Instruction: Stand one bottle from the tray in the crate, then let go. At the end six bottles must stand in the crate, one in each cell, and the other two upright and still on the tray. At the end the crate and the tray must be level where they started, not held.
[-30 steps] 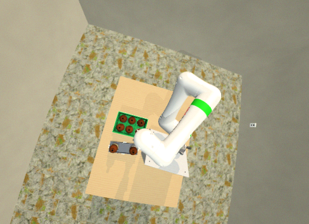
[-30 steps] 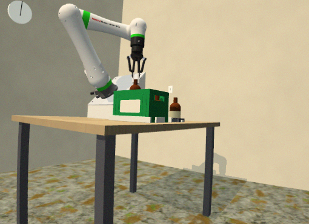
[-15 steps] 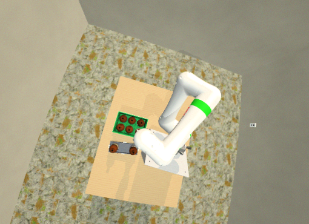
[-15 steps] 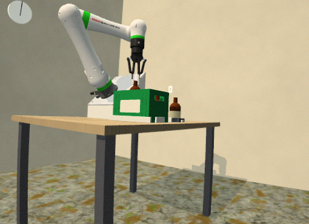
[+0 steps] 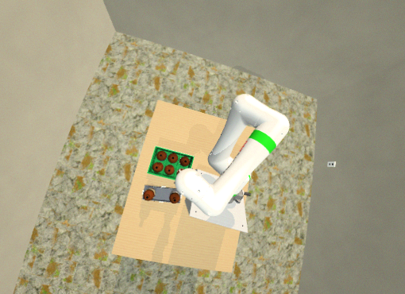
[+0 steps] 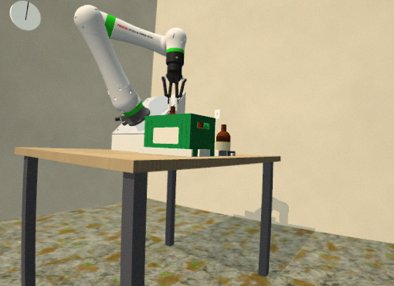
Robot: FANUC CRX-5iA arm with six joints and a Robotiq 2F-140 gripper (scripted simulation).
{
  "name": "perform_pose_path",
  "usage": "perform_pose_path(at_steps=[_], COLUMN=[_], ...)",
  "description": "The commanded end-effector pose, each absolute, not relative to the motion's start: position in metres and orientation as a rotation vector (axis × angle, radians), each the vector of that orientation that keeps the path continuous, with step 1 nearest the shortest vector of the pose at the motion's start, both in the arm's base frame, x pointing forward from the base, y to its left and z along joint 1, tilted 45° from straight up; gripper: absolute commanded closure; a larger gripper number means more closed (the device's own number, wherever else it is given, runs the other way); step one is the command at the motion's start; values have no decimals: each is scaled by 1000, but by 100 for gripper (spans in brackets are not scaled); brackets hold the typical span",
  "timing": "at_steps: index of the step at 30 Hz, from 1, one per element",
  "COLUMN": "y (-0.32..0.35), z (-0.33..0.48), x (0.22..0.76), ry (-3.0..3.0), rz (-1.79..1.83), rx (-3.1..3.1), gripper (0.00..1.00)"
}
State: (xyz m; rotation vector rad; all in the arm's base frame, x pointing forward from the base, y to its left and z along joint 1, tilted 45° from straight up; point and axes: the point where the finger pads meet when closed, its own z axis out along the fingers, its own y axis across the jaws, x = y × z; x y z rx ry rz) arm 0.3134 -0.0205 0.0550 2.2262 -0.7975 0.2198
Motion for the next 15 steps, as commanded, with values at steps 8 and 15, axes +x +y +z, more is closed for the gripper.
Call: perform_pose_path(at_steps=[8, 15], y=[-26, -29], z=[49, 46], x=[313, 313], ry=[-797, -797], rz=[220, 220], rx=[2227, 2227], gripper=[100, 100])
